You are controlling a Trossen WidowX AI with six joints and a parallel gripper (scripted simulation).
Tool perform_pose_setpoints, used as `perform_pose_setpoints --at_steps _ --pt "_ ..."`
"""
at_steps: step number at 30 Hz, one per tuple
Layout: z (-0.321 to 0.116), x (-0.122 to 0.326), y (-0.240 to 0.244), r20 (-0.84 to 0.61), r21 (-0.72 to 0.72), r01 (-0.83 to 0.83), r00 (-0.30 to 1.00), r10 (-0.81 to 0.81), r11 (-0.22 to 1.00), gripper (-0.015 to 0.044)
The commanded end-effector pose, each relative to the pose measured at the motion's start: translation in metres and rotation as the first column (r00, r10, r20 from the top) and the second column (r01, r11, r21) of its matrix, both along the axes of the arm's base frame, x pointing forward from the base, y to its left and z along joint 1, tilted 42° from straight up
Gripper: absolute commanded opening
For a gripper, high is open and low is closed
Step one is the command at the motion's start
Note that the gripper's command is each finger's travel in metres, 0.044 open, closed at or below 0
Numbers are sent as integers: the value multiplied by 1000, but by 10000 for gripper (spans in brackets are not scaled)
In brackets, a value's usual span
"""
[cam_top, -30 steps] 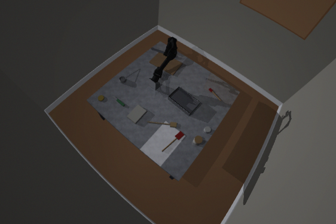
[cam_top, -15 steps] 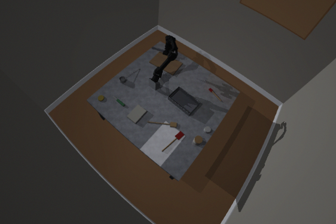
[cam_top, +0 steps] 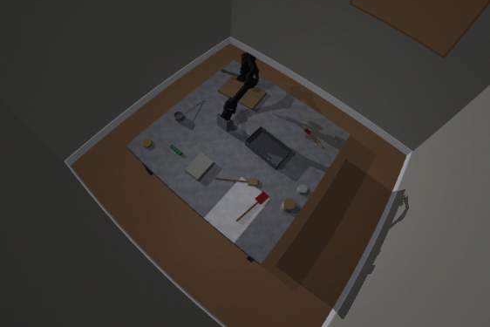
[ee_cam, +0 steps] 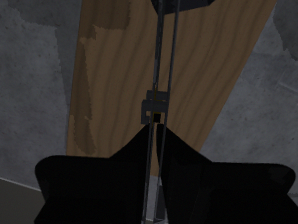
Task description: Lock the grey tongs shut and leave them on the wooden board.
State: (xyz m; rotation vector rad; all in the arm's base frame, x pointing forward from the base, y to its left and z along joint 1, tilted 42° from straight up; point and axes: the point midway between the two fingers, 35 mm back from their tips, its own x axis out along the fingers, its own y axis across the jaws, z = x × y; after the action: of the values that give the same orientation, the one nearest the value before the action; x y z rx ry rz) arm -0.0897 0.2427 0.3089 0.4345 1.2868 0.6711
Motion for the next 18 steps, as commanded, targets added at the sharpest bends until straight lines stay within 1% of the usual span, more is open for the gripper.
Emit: perform_pose_setpoints --at_steps 1,18 --pt "-6 -1 4 5 -8 -6 1000 6 1000 -150" --pt "-26 1 23 5 -8 -5 1000 5 1000 -150"
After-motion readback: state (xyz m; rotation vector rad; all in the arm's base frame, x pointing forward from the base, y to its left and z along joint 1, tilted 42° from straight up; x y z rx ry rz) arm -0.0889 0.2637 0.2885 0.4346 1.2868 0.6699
